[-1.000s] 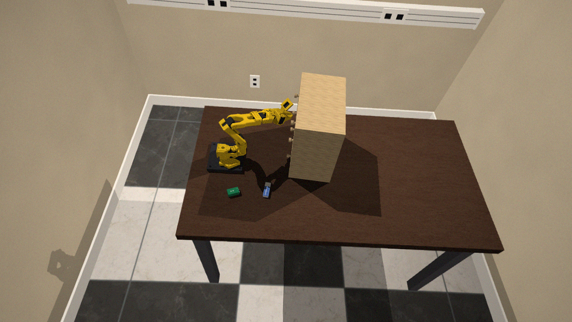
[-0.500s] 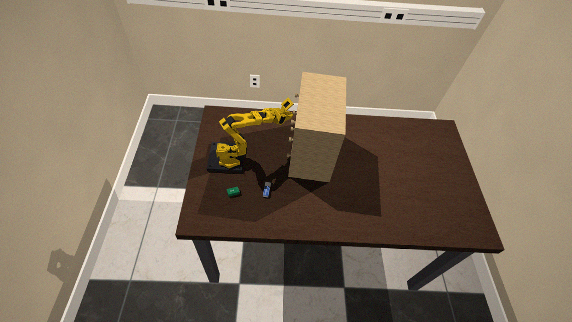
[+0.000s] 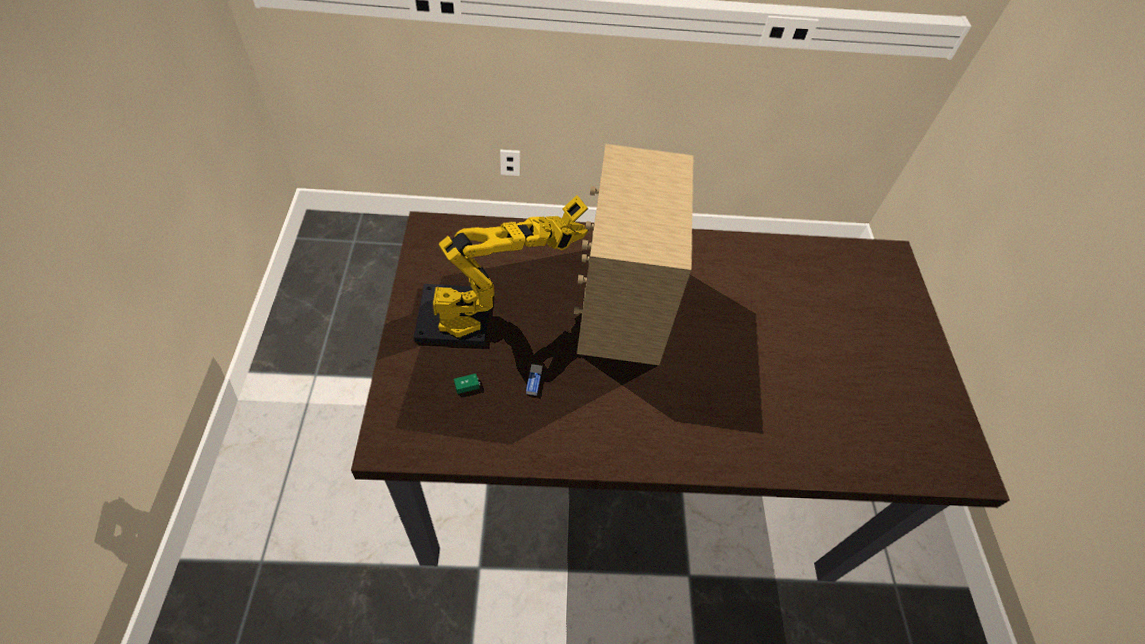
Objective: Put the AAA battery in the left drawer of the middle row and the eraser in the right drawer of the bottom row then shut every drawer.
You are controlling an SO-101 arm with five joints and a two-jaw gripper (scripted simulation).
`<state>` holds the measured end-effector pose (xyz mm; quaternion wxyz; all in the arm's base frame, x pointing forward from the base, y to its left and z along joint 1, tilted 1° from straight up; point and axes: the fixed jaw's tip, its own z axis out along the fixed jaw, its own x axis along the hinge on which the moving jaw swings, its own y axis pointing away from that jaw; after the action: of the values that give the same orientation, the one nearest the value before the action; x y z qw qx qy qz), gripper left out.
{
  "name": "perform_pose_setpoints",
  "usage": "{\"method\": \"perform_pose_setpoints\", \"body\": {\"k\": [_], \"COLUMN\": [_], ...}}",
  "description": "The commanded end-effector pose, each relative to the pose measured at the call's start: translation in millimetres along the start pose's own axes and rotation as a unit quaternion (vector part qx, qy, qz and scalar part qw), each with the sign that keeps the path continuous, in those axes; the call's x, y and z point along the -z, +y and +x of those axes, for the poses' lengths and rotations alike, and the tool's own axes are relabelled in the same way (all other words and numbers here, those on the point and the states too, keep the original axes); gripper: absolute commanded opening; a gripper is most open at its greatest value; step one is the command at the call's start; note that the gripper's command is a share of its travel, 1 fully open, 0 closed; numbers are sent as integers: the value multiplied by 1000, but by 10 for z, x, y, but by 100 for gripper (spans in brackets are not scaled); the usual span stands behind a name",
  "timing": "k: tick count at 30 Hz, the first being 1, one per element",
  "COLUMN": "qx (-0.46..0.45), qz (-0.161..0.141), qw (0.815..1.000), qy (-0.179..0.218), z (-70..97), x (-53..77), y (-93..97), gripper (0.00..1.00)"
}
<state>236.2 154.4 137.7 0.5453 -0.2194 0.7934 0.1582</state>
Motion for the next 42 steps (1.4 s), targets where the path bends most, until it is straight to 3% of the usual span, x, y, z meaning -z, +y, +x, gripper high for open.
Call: {"method": "perform_pose_setpoints", "body": {"k": [1,27,42], "qx": [-1,-1,19], "qz": [1,1,-39], "qw": [1000,1000,999], "qy": [-1,-1,-8], "z": [-4,-4,81], "x": [2,2,268], "y": [-8,-8,212], "gripper": [6,21,21]}}
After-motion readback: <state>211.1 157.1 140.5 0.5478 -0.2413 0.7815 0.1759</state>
